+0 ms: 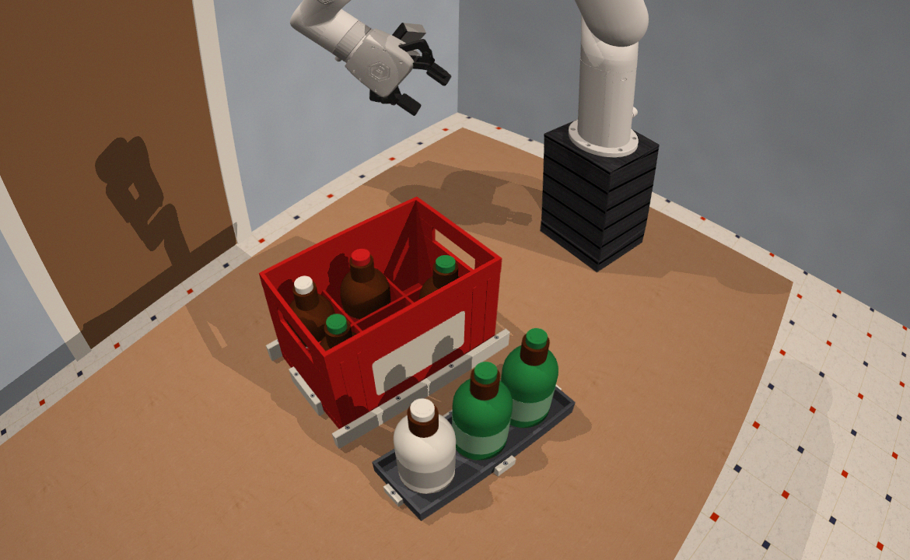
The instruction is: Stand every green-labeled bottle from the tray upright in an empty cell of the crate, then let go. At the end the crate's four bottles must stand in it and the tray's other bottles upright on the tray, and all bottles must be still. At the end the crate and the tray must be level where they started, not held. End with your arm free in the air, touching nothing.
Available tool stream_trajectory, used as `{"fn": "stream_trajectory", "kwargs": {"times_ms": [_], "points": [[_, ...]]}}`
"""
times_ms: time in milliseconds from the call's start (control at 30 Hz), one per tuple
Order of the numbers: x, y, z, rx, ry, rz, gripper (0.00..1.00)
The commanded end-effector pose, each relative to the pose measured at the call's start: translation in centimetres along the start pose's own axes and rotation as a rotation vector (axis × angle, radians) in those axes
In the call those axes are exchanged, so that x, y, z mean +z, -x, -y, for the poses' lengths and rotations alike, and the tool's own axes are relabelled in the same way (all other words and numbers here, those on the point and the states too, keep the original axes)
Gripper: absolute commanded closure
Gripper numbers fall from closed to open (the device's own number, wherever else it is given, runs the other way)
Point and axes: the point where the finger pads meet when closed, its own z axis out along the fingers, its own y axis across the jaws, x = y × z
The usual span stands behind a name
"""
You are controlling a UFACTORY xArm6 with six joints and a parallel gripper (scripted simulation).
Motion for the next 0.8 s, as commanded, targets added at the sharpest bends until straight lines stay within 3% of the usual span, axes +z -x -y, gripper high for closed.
{"fn": "stream_trajectory", "kwargs": {"times_ms": [0, 33, 67, 200, 233, 333, 367, 533, 567, 633, 667, 767], "points": [[-0.3, 2.9, -0.1, -0.021, -0.094, 0.007, 0.00], [-0.3, 2.9, -0.1, -0.021, -0.094, 0.007, 0.00], [-0.4, 5.7, -0.3, -0.043, -0.175, 0.014, 0.00], [-0.4, 5.7, -0.3, -0.043, -0.175, 0.014, 0.00], [-0.6, 8.4, -0.4, -0.065, -0.254, 0.022, 0.00], [-0.6, 8.4, -0.4, -0.065, -0.254, 0.022, 0.00], [-0.7, 11.1, -0.6, -0.087, -0.332, 0.030, 0.00], [-0.7, 11.1, -0.6, -0.087, -0.332, 0.030, 0.00], [-0.7, 13.6, -0.6, -0.105, -0.405, 0.033, 0.00], [-0.7, 13.6, -0.6, -0.105, -0.405, 0.033, 0.00], [-0.8, 16.0, -0.6, -0.123, -0.474, 0.036, 0.00], [-0.8, 16.0, -0.6, -0.123, -0.474, 0.036, 0.00]]}}
